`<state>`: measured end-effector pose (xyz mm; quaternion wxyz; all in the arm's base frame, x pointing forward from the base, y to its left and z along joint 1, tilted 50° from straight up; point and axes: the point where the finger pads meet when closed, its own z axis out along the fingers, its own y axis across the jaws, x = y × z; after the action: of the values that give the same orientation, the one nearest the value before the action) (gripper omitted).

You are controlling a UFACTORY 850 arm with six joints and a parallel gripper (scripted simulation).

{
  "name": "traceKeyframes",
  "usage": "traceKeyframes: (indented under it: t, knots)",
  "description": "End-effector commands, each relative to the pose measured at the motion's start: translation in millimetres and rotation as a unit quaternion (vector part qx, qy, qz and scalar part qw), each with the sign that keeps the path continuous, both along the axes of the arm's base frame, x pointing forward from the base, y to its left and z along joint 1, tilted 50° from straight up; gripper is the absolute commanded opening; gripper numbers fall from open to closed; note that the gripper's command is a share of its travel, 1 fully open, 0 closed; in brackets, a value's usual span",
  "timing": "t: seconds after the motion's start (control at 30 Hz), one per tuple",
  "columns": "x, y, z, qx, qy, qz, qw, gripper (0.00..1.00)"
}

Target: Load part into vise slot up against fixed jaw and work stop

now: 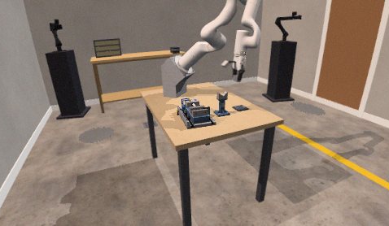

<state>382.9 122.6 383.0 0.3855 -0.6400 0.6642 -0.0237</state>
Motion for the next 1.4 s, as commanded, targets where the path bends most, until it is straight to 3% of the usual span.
traceKeyframes:
  t: [0.0, 0.57, 1.37]
  knots:
    - [0.7, -3.0, -1.3, -0.005, 0.002, -0.004, 1.000, 0.00]
    - [5.9, -33.3, -17.2, -0.047, 0.019, -0.038, 0.998, 0.00]
    - [22.2, -98.8, -35.4, -0.128, 0.024, -0.111, 0.985, 0.00]
